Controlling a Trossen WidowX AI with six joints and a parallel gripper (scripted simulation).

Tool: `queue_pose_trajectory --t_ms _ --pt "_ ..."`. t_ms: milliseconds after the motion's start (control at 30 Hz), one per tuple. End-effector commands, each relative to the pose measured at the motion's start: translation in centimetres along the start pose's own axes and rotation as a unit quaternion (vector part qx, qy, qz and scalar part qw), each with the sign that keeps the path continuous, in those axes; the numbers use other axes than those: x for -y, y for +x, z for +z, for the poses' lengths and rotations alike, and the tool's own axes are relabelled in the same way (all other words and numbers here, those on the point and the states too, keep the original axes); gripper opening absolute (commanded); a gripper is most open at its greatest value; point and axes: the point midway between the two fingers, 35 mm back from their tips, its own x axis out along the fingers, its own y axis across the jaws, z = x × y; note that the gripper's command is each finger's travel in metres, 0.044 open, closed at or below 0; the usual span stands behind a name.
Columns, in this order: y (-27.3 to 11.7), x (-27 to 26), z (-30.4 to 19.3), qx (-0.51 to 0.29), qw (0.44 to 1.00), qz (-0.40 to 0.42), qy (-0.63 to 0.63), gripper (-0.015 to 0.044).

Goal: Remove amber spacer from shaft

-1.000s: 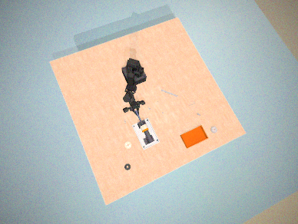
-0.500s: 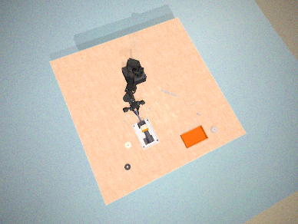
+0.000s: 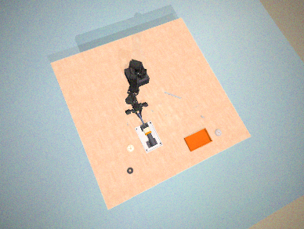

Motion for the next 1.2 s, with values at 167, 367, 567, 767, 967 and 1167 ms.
queue_pose_trajectory --t_ms 167,367,567,767,967,1167 --pt "-0.12 -0.04 -0.03 0.001 1.0 0.001 -0.002 0.0" --pt "-0.17 -0.04 -0.07 0.001 1.0 0.001 -0.002 0.0" --pt "-0.22 -0.04 -0.1 0.001 1.0 0.001 -0.002 0.0" --pt "-0.27 -0.04 -0.13 0.001 1.0 0.001 -0.002 0.0" --pt "-0.32 -0.04 -0.16 0.001 1.0 0.001 -0.002 0.0" --pt "-0.37 -0.04 -0.19 0.001 1.0 0.001 -0.002 0.0"
